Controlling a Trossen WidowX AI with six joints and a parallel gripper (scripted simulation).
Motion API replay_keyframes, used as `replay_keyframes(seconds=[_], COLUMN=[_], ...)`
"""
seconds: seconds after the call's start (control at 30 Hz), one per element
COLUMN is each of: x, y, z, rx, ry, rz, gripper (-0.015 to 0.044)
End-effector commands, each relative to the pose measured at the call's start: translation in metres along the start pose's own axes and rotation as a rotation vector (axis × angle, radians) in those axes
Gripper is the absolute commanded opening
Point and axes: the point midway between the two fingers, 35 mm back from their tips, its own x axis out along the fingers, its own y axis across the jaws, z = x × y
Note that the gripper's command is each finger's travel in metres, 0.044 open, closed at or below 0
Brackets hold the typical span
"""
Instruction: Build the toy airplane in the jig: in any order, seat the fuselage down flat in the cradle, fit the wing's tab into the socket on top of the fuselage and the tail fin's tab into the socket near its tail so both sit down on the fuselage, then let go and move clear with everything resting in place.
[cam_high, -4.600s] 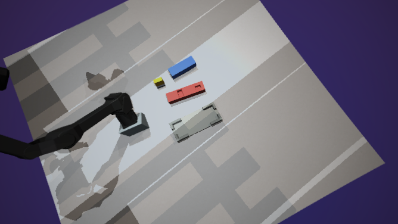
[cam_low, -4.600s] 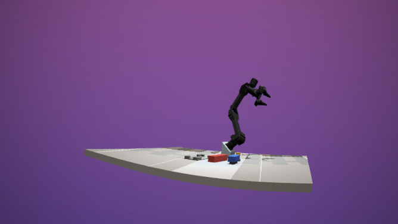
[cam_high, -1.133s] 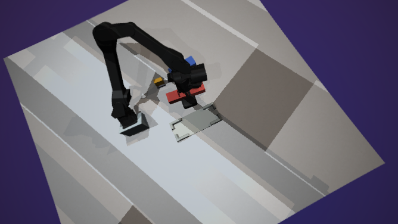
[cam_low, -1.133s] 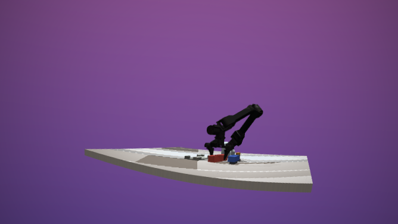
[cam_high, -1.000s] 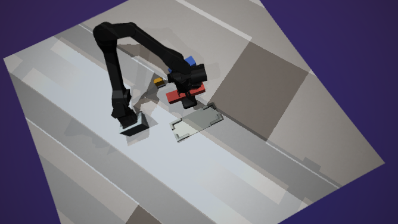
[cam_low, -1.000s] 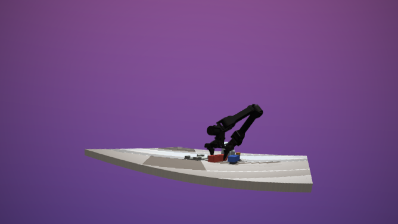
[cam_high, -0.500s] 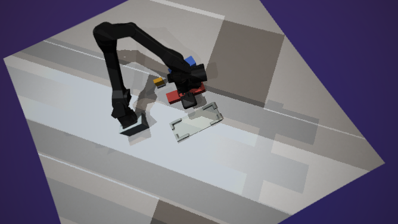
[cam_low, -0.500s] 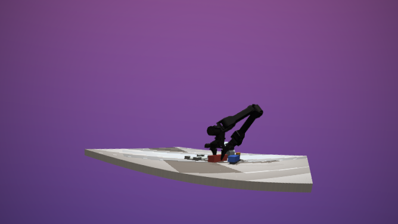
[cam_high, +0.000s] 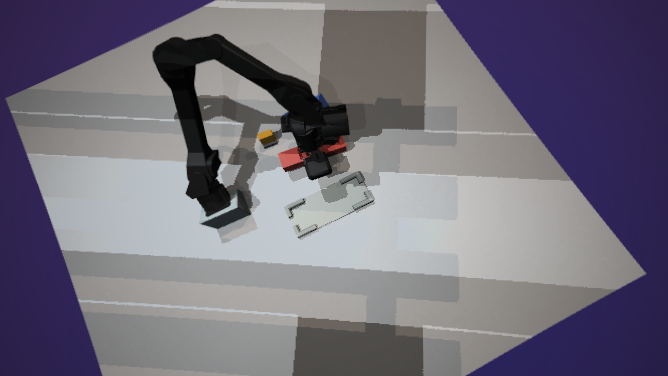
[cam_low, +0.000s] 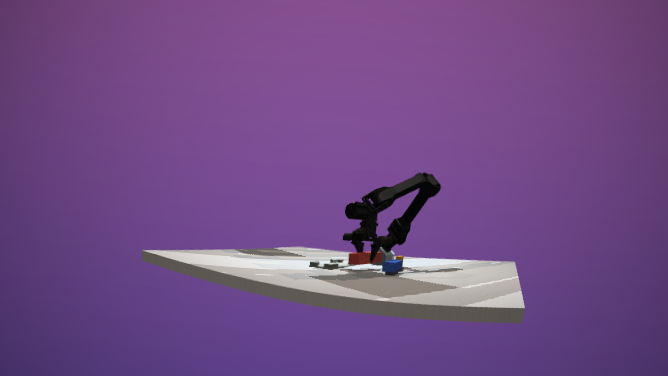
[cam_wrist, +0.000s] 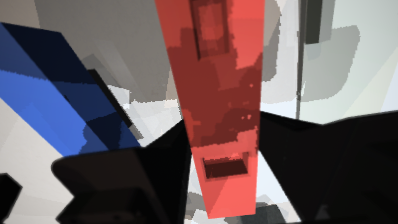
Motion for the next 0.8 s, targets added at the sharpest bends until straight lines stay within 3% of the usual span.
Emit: replay_keyframes(seconds=[0.0,0.77], x=[-0.012,-0.085], y=[-0.001,-0.001], z=[0.002,-0.002], rx=[-0.004,-0.004], ry=[-0.001,0.002], rz=[-0.008,-0.006], gripper=[0.0,0.0])
